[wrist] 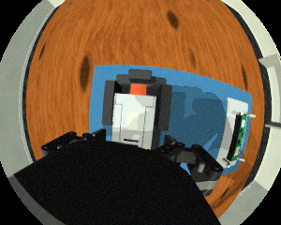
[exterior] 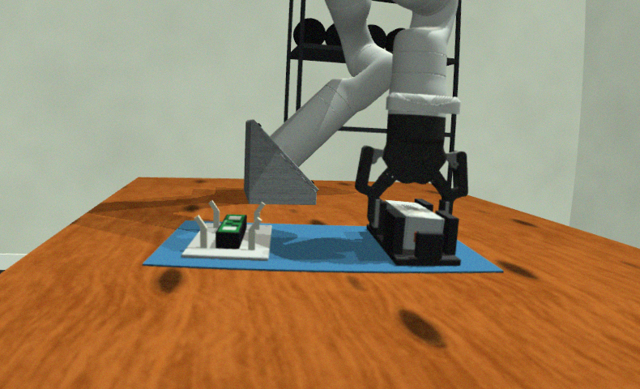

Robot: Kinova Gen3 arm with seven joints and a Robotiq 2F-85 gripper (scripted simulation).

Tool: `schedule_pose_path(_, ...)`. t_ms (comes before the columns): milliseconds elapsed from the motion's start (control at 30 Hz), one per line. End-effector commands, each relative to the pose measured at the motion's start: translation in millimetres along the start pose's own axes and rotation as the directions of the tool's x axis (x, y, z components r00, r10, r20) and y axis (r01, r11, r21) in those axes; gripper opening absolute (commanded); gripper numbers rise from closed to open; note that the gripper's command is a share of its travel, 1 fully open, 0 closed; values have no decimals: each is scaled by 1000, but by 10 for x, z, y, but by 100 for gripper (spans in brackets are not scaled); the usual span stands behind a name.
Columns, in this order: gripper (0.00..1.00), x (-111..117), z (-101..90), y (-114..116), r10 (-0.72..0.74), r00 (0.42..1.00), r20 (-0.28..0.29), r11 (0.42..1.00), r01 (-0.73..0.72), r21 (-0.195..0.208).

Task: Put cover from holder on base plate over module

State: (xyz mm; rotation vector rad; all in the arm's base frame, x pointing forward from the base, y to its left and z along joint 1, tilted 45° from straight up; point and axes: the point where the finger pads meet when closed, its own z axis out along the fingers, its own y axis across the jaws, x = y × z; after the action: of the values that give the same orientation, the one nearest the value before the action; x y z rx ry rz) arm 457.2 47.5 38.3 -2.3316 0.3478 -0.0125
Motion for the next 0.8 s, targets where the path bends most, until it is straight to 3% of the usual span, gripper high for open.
schedule_pose_path(0, 100, 6, -11, 1, 0, 1000, -2, 1000, 0, 0)
schedule_pose_path(400, 100, 6, -16, 1, 0, 1000, -2, 1000, 0, 0)
schedule_pose_path(433, 70, 5, -16, 1, 0, 1000, -2, 1000, 0, 0)
schedule_pose_path(767, 70, 5, -16, 1, 0, 1000, -2, 1000, 0, 0)
